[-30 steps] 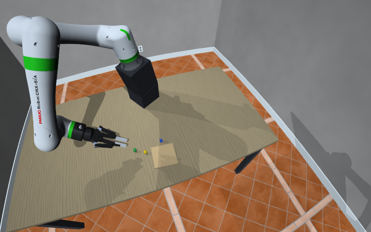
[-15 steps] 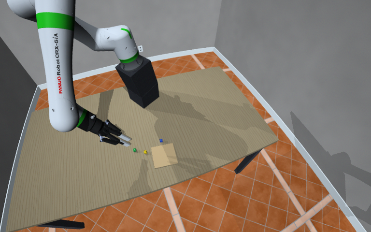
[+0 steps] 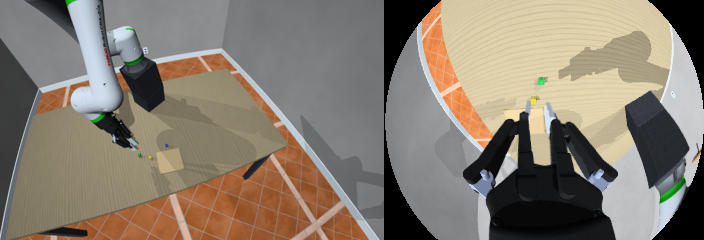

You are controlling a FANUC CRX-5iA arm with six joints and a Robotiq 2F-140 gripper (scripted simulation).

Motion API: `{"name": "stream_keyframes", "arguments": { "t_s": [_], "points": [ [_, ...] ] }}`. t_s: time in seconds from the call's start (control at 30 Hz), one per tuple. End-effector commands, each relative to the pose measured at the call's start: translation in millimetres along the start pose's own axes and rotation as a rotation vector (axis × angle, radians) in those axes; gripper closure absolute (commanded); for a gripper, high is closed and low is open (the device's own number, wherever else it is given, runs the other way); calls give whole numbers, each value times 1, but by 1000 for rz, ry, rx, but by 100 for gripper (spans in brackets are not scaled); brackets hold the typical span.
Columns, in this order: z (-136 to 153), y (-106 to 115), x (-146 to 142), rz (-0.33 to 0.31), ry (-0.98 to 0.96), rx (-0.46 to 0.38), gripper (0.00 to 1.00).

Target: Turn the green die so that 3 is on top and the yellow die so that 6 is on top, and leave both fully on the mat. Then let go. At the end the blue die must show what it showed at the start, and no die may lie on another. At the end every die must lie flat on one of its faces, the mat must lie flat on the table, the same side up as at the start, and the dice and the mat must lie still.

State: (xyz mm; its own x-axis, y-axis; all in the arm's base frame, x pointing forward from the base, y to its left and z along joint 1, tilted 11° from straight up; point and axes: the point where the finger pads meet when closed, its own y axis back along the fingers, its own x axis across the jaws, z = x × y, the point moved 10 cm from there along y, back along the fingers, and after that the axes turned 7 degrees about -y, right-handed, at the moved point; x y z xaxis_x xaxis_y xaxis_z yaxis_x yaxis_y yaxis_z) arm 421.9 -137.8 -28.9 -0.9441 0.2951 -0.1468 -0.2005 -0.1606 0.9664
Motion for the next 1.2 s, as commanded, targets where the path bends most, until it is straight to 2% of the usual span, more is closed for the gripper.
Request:
{"name": "stream_keyframes", "arguments": {
  "t_s": [0.0,0.23,0.6,0.63,1.0,1.07,1.17],
  "points": [
    [25,-1,2,2,-15,174,81],
    [40,0,5,3,-17,274,81],
    [53,-1,6,-11,-15,334,81],
    [53,-1,6,-11,-15,334,0],
    [53,-1,6,-12,-16,334,0],
    [48,-10,4,-18,-43,337,0],
    [36,-36,3,-30,-119,335,0]
  ]
}}
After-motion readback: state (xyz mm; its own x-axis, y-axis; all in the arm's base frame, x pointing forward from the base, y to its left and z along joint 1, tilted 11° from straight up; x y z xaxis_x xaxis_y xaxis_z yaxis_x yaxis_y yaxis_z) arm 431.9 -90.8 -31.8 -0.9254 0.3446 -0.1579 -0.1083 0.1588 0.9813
